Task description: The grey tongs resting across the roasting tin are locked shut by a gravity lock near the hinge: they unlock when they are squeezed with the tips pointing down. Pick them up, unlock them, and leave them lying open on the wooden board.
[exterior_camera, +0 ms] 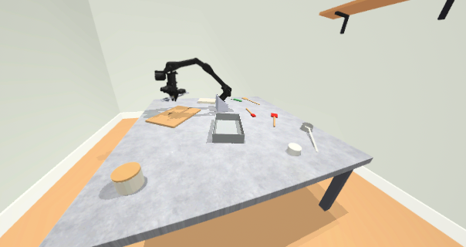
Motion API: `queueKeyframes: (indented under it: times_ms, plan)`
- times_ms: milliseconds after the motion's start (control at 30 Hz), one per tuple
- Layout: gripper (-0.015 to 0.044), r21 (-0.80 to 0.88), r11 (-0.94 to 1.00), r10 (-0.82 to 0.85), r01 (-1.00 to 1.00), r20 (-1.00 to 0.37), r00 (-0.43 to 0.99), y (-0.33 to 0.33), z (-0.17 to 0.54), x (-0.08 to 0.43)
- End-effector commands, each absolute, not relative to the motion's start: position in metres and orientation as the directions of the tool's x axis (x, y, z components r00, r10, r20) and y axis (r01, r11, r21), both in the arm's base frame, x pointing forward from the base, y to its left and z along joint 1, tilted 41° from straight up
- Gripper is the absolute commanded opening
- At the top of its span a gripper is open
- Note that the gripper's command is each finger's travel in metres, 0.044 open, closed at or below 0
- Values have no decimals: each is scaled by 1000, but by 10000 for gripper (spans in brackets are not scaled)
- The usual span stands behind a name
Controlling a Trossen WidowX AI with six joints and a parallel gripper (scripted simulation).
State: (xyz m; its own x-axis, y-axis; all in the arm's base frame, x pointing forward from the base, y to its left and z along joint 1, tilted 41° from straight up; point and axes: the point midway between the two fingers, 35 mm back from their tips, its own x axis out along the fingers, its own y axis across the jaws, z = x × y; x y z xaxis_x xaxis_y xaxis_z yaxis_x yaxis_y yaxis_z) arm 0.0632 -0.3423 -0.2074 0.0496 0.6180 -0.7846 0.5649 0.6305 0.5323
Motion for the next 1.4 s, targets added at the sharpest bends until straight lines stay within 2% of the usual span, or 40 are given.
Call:
queueKeyframes:
  times_ms: [0,1367]
  plan:
    - [-150,532,627,619,569,-784,51,-338,-213,64]
    - [-150,530,626,618,572,-785,51,-293,-262,67]
